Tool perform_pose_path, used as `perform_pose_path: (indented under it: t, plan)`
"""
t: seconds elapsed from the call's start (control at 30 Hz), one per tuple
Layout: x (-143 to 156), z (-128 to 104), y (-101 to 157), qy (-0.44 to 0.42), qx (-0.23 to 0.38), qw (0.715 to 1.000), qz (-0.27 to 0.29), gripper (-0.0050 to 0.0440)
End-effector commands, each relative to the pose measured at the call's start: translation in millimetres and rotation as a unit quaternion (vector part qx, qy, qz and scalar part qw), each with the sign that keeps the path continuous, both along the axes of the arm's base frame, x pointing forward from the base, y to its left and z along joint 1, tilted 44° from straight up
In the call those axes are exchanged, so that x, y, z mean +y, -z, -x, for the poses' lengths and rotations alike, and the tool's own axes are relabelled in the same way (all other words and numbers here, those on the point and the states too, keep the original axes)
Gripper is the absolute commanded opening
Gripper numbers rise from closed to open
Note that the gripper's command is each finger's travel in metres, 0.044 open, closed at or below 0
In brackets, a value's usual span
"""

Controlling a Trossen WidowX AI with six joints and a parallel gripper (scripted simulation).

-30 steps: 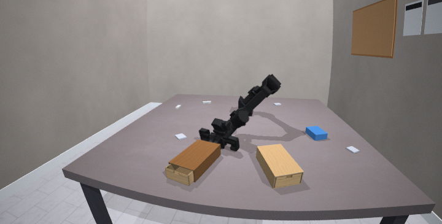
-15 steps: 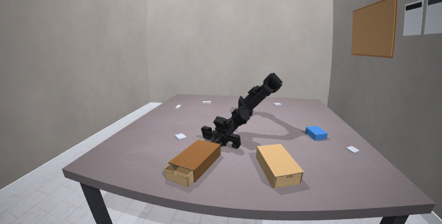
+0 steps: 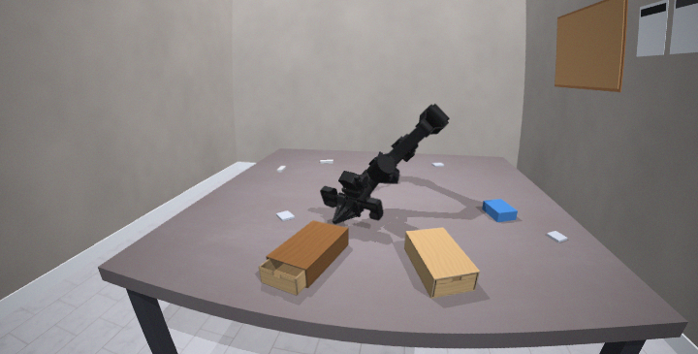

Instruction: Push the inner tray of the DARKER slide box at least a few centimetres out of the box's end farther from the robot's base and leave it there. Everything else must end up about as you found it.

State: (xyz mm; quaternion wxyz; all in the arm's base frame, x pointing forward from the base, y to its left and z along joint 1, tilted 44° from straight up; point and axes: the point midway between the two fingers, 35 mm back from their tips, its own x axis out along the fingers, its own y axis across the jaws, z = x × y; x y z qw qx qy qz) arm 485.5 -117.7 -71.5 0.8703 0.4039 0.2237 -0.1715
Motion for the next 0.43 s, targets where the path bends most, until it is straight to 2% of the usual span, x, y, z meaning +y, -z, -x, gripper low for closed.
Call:
perform_pose_path:
  t: [0.0, 0.1, 0.4]
  plan:
    - [-7.1, 14.6, -27.6, -0.038, 0.021, 0.999, -0.024, -0.0050]
    - [-7.5, 22.2, -29.5, -0.047, 0.035, 0.998, -0.036, -0.0050]
    - [-6.4, 20.5, -26.5, -0.047, 0.037, 0.997, -0.038, -0.0050]
